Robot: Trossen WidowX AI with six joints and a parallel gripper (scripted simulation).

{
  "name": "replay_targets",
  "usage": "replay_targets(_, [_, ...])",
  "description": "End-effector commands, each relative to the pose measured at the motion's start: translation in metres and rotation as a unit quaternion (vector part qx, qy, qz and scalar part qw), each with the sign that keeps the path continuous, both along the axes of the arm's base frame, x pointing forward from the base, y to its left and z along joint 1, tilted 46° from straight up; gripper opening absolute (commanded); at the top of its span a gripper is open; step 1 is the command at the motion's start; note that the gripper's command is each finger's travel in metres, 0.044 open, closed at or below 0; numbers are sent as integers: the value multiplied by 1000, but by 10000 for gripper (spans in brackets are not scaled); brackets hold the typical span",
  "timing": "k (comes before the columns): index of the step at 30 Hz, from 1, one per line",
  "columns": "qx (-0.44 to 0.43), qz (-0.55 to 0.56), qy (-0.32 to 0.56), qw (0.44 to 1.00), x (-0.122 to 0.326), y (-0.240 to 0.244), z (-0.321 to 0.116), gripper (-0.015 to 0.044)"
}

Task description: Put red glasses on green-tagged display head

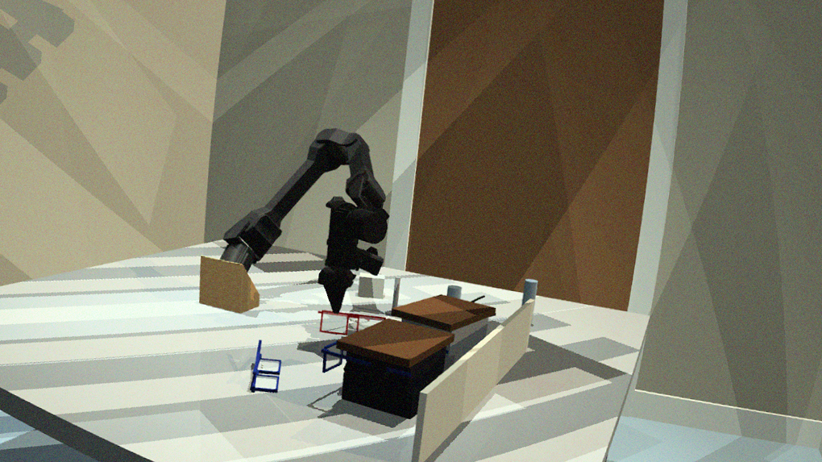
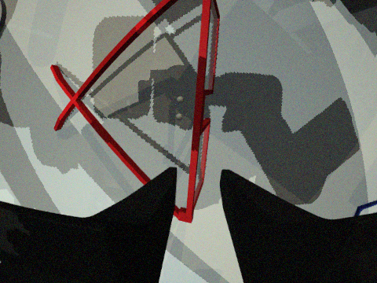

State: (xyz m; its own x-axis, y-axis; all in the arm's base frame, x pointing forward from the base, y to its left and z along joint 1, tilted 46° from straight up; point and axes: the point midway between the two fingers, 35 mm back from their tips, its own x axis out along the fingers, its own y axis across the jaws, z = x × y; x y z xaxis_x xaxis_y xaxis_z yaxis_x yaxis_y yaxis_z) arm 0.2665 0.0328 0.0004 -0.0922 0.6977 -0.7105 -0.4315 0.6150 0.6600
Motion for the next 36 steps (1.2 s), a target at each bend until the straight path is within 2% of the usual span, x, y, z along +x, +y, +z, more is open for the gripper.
replay_targets(1, [4,-1,7,1000,-3,6,-7,120])
replay_targets(13, [5,-1,7,1000,-5,18,-20,120])
replay_targets(28, [6,-1,7,1000,-7,21,-17,120])
replay_targets(36, [3,1,9,1000,-7,20,-19,67])
